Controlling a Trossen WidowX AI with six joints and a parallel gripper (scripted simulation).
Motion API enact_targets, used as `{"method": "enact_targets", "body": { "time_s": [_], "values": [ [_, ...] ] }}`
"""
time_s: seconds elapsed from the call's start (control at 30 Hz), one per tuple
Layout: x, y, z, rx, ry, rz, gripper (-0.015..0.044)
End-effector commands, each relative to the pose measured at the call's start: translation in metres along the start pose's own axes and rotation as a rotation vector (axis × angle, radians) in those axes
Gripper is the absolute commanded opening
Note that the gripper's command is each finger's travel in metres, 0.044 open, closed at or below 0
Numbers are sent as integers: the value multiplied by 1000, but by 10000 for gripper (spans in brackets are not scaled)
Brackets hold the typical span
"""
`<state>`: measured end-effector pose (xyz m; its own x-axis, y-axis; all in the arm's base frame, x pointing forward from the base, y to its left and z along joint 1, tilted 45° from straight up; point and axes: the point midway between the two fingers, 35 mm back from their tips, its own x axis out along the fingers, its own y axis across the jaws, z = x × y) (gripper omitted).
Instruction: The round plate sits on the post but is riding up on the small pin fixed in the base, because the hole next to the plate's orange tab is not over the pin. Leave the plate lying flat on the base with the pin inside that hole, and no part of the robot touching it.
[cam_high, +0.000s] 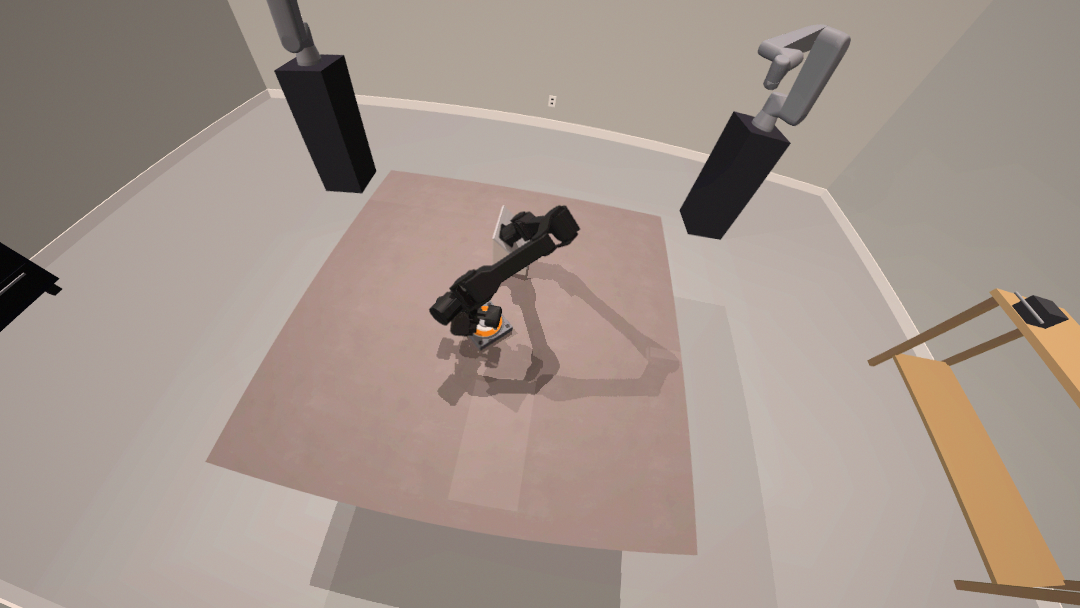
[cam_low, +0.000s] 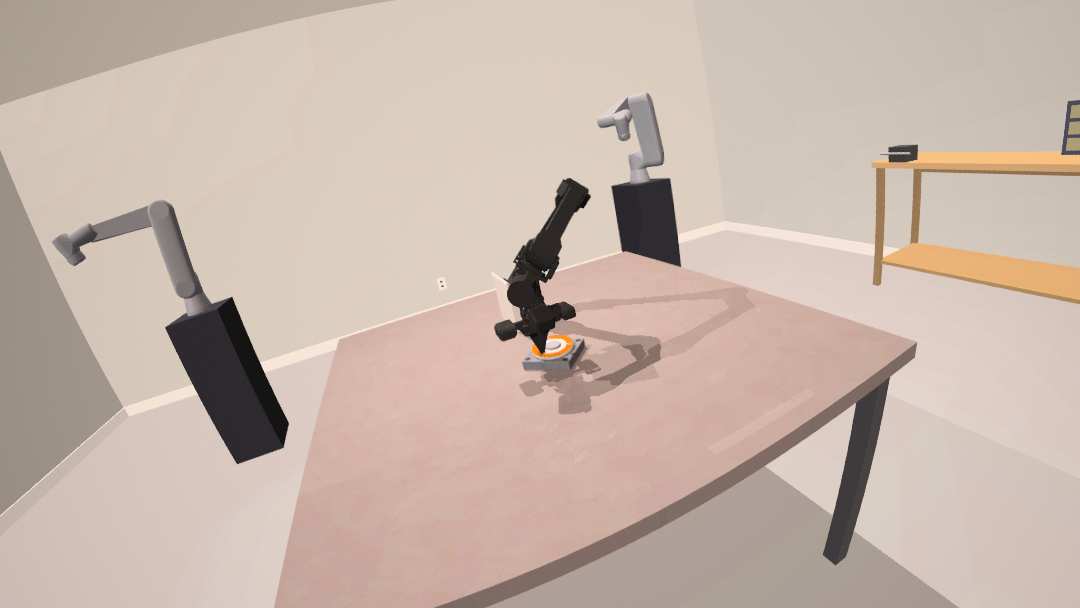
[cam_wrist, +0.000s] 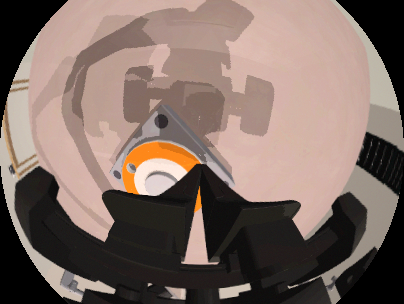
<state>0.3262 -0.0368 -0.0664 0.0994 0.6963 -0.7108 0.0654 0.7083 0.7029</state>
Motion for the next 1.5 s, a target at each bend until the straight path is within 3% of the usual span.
{"method": "enact_targets", "body": {
  "time_s": [0.0,1.47],
  "values": [
    [2,-3,-8,4,13,-3,0],
    [-3,-11,-48,6,15,-4,0]
  ]
}}
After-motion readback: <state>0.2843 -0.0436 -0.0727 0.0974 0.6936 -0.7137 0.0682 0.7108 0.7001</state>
